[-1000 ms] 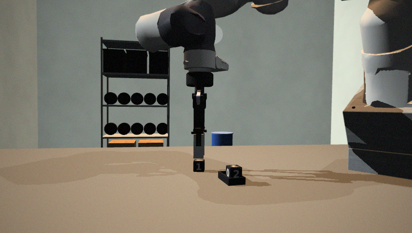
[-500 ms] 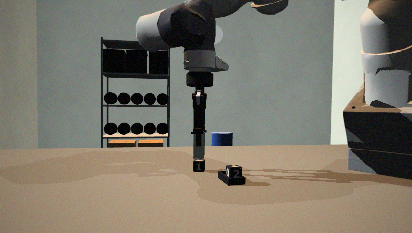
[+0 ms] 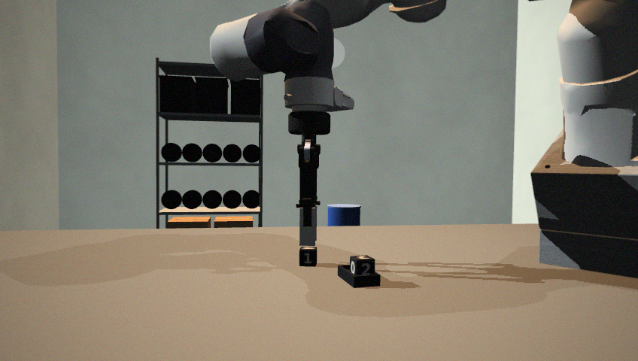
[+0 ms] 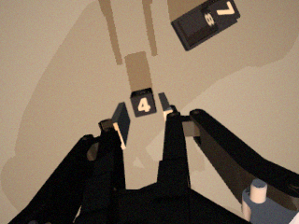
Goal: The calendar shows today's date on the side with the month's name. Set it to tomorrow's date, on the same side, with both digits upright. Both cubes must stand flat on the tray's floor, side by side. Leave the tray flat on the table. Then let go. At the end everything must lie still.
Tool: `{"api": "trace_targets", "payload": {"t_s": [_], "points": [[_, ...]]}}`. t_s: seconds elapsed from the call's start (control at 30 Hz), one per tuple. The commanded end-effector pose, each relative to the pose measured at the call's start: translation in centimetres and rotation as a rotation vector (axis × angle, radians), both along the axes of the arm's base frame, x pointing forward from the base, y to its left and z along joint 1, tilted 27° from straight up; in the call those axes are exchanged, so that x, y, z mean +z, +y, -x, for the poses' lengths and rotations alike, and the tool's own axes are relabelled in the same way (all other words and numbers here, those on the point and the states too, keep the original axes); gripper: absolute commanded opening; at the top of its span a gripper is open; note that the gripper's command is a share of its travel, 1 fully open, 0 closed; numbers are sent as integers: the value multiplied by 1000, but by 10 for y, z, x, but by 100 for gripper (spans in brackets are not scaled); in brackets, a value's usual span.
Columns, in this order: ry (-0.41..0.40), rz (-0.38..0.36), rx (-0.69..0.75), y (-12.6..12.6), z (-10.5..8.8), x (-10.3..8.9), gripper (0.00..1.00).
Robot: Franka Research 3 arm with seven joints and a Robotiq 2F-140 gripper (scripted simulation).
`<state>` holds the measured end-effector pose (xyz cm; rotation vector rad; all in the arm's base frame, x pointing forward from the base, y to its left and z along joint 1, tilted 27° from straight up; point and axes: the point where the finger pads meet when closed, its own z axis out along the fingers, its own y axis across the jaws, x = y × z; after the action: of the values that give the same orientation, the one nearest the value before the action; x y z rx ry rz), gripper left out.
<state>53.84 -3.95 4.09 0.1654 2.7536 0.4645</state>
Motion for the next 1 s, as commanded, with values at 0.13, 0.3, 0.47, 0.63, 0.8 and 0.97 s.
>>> {"api": "trace_targets", "payload": {"t_s": [0.13,0.3,0.47,0.63,0.8,0.97], "points": [[0,-1,-3,0,0,0,28],[0,-1,-3,-2,3,7,28],[0,-1,-3,-5,6,15,28],[0,-1,-3,-9,12,29,28],[0,-1,-3,-12,14,36,28],[0,-1,-3,-12,15,37,28]]}}
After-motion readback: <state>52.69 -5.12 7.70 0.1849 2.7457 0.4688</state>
